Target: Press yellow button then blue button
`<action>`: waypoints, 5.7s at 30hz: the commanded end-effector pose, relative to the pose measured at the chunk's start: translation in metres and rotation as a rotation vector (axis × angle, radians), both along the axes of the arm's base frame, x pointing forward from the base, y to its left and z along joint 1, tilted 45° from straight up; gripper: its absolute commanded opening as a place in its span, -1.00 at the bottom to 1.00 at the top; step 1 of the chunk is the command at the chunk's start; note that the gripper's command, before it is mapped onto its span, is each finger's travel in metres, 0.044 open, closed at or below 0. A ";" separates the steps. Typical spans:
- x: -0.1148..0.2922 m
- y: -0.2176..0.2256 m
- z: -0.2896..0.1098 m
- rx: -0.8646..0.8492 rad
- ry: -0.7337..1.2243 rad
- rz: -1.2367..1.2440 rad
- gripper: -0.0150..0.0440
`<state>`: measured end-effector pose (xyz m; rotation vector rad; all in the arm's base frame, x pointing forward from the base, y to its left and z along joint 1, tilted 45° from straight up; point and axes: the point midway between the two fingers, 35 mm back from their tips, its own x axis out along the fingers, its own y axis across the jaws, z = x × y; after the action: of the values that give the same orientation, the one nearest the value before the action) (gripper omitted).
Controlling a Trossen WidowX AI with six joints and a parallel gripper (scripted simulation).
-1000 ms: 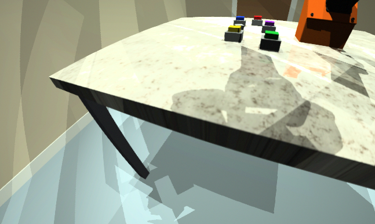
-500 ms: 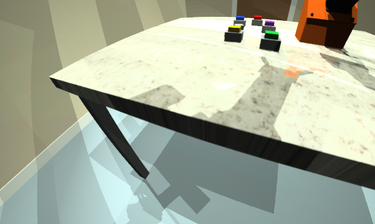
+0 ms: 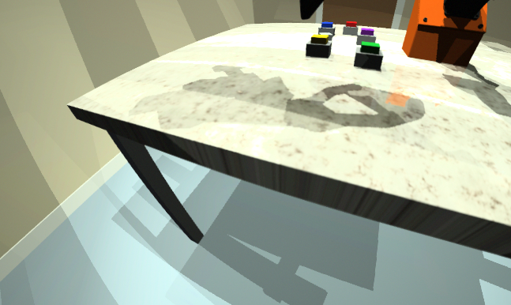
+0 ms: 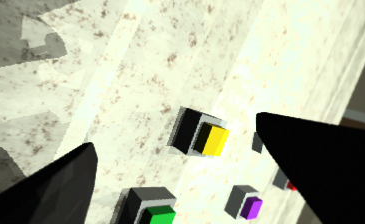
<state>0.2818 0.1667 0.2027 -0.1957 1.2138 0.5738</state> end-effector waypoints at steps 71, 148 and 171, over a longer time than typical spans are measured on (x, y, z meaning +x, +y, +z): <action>-0.006 -0.048 -0.153 0.511 0.481 -0.328 -0.42; 0.022 -0.242 -0.318 0.497 0.474 -0.330 -0.42; 0.022 -0.228 -0.331 0.499 0.474 -0.329 -0.42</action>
<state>0.3039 -0.0629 -0.1284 0.5752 1.4728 0.6305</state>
